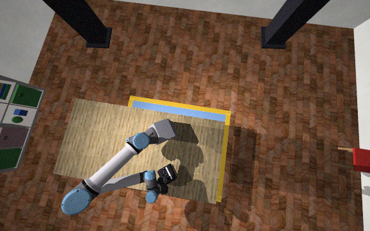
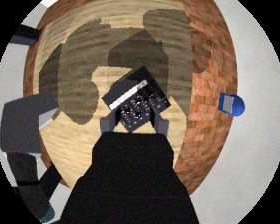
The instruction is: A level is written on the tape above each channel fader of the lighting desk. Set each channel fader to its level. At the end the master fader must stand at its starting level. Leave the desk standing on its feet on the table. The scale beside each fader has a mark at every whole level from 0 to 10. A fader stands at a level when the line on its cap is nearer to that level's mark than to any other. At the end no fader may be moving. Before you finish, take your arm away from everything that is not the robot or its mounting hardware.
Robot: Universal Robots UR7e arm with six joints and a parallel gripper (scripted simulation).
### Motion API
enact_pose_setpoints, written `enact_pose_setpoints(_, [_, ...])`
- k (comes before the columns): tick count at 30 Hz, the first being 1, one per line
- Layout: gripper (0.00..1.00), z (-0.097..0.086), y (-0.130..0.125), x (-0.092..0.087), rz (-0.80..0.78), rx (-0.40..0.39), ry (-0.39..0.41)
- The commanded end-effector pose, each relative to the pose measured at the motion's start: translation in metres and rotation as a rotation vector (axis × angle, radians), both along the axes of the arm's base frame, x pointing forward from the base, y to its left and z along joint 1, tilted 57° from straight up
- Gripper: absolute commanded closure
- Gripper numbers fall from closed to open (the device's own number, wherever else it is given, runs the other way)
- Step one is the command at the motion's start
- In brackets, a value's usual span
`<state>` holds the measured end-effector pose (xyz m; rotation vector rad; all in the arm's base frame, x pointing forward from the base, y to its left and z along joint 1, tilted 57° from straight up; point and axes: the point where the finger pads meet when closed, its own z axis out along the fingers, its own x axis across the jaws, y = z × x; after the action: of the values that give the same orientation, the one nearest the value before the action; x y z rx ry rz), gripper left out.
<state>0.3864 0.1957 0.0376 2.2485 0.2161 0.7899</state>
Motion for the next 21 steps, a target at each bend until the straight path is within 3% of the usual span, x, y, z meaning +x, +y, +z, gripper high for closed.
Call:
enact_pose_setpoints(1, [0.00,0.000,0.002,0.000,-0.008,0.003,0.004])
enact_pose_setpoints(14, [0.00,0.001,0.000,0.005,0.012,-0.022,0.015])
enact_pose_setpoints(21, [0.00,0.007,-0.008,0.022,0.076,-0.106,0.051])
